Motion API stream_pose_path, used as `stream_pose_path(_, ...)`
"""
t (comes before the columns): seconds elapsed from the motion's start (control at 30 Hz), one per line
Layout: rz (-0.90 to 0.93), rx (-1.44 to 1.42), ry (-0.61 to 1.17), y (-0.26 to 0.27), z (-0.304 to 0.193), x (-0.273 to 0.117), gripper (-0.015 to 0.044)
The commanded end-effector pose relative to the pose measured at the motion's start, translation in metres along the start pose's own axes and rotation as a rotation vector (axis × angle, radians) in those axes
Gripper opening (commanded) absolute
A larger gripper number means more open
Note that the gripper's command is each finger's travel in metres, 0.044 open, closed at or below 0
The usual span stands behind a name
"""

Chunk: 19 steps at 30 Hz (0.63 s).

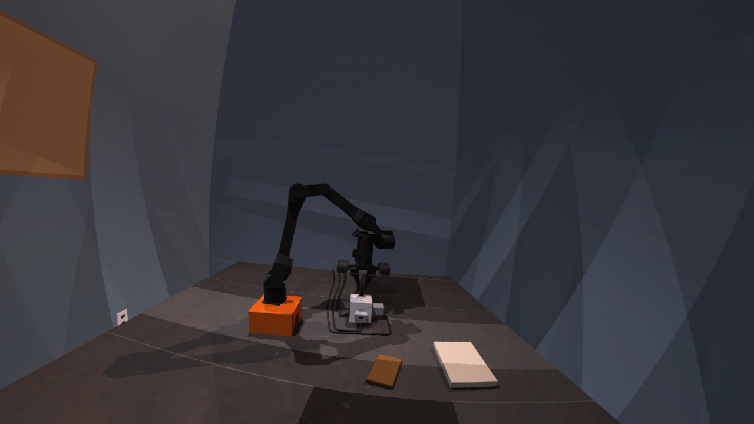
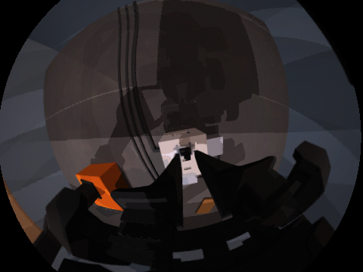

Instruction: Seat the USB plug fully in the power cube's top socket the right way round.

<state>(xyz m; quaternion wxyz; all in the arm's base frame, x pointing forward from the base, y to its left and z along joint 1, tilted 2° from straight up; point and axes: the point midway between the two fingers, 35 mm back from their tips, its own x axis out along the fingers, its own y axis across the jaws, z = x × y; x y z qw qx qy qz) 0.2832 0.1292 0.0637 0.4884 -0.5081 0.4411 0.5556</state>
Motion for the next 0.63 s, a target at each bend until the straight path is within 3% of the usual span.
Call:
stream_pose_path(0.0, 0.001, 0.000, 0.000, 0.000, 0.000, 0.000, 0.0095)
stream_pose_path(0.6, 0.000, 0.000, 0.000, 0.000, 0.001, -0.011, 0.0095)
